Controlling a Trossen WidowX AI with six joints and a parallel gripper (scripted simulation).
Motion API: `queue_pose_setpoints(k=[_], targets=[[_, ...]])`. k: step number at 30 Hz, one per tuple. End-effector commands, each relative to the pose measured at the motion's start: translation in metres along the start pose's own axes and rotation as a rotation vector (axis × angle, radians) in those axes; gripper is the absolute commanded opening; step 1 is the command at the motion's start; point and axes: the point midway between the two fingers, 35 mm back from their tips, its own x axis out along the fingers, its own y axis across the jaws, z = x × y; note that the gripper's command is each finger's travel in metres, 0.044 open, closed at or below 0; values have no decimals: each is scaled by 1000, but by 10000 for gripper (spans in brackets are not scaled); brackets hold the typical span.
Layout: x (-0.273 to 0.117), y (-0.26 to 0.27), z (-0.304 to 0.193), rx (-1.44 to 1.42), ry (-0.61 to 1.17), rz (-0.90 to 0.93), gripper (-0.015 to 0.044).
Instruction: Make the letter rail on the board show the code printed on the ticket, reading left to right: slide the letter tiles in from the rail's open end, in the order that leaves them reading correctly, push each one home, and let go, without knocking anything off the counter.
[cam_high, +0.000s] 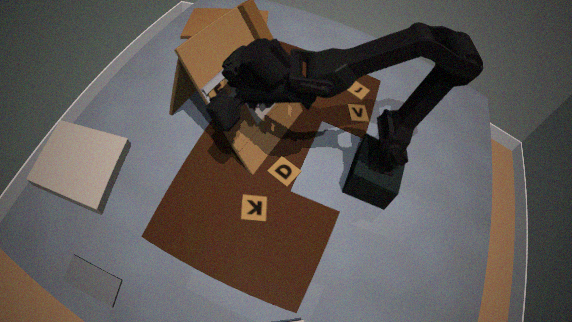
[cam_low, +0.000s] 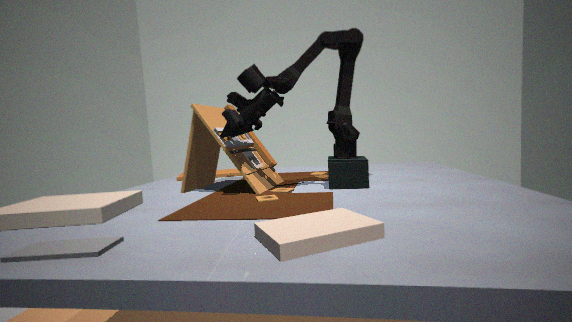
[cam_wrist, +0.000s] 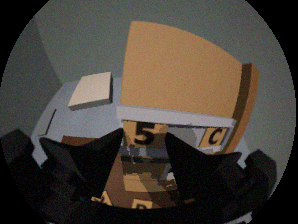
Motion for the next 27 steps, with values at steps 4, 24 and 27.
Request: queue_pose_setpoints(k=[4, 24, 27], targets=[[0, -5, -2, -6, 3, 1, 0], [0, -18, -2, -7, 3, 0, 0], [0, -20, -2, -8, 3, 0, 0]])
